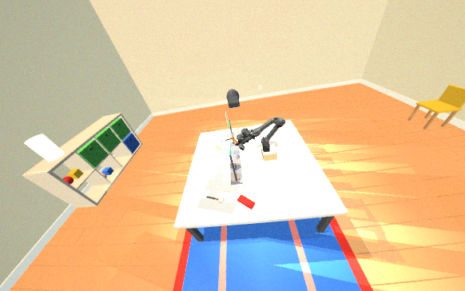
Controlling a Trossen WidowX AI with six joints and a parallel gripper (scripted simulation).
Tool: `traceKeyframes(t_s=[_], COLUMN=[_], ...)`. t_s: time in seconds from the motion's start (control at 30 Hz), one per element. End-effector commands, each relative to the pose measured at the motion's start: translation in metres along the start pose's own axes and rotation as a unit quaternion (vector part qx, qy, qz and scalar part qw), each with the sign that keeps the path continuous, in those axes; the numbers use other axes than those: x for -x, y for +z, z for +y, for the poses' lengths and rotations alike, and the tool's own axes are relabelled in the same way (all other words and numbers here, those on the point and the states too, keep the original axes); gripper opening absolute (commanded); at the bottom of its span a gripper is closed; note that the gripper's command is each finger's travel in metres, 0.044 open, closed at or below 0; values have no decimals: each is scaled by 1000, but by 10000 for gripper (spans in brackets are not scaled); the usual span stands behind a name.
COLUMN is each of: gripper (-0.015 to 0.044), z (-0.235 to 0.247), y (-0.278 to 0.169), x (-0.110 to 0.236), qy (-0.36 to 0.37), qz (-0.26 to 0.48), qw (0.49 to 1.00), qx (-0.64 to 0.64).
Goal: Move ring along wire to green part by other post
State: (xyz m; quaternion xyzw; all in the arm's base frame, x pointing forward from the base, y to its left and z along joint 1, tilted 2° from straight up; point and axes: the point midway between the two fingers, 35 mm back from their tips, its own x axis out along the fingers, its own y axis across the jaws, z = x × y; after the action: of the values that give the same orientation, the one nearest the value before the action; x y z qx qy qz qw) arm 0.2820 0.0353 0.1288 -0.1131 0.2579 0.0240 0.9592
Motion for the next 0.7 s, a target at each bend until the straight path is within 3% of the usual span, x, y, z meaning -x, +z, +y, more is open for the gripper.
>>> traceKeyframes(t_s=[0.0,0.67], gripper=[-150,-150], z=[6,37], y=[1,4], x=[1,7], qy=[7,32], qz=[1,4], qw=[1000,998], qx=[-18,-56])
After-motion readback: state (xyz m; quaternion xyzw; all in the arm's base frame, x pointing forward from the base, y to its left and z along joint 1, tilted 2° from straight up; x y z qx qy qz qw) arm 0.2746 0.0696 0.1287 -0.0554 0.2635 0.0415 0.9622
